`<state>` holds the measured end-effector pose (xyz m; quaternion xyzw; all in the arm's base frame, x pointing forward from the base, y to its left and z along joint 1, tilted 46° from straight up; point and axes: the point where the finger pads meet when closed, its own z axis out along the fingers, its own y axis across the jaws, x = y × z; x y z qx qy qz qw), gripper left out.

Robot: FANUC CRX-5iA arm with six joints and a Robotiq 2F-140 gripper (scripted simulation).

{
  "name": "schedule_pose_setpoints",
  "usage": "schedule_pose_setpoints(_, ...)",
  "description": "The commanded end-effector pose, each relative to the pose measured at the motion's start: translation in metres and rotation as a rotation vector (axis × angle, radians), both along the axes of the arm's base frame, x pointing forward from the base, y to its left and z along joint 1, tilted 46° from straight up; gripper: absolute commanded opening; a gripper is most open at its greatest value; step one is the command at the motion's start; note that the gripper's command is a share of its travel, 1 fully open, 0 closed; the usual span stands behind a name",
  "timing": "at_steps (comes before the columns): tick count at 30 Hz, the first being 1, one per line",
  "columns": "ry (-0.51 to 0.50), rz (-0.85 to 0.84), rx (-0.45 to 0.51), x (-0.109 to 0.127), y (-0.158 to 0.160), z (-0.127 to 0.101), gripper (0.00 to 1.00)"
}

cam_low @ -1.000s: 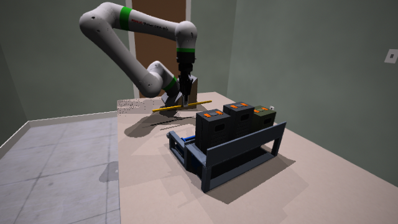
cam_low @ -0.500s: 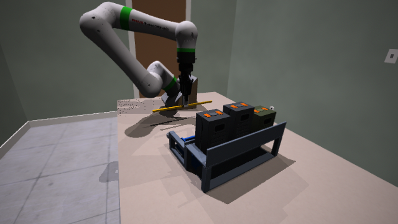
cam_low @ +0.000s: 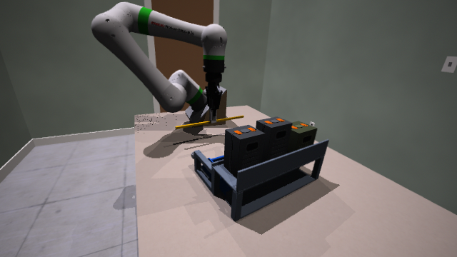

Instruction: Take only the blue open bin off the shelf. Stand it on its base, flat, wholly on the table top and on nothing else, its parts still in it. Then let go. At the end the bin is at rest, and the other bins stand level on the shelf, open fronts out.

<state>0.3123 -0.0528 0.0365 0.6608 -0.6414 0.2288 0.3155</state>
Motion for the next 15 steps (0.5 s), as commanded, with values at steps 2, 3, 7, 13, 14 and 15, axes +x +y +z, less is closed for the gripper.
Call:
schedule_pose_setpoints(2,0.0,0.0,0.0,0.0,0.0,0.0,0.0)
schedule_pose_setpoints(3,0.0,0.0,0.0,0.0,0.0,0.0,0.0)
schedule_pose_setpoints(7,0.0,0.0,0.0,0.0,0.0,0.0,0.0)
schedule_pose_setpoints(13,0.0,0.0,0.0,-0.001,-0.014,-0.014,0.0)
schedule_pose_setpoints(14,0.0,0.0,0.0,-0.001,-0.014,-0.014,0.0)
schedule_pose_setpoints(15,0.0,0.0,0.0,-0.001,-0.014,-0.014,0.0)
